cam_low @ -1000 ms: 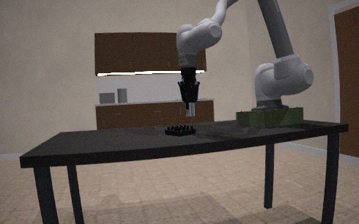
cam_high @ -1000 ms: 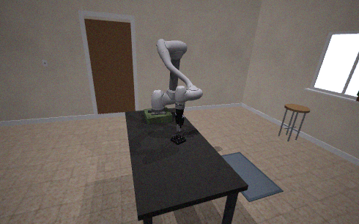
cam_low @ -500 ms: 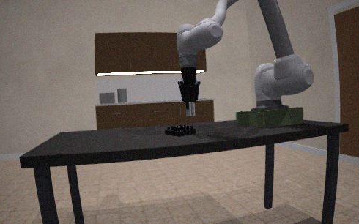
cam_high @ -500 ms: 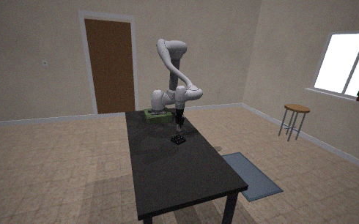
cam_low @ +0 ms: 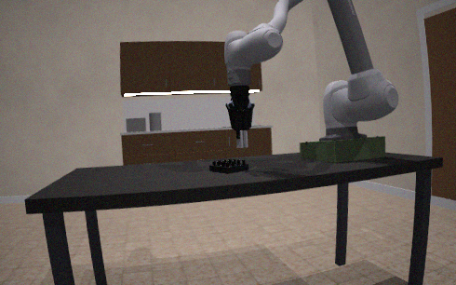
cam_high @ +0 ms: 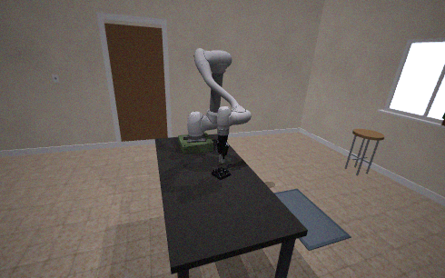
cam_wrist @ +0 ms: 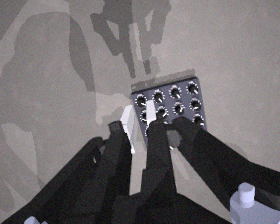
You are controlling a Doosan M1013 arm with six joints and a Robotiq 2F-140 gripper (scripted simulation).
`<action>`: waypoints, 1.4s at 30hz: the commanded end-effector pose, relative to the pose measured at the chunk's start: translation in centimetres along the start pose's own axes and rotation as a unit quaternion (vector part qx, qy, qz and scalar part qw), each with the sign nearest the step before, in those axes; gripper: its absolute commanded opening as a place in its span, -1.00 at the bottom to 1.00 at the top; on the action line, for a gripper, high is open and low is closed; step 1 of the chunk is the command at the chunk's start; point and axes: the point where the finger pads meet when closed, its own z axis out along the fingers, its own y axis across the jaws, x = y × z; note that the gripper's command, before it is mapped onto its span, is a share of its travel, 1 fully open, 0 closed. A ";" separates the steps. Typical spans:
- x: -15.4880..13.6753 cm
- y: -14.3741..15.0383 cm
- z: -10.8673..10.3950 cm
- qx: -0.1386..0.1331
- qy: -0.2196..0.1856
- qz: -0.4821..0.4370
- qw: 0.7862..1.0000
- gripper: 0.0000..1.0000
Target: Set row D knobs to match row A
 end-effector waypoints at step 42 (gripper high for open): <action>0.0 -0.2 2.9 0.002 -0.002 -0.001 1.000 -0.77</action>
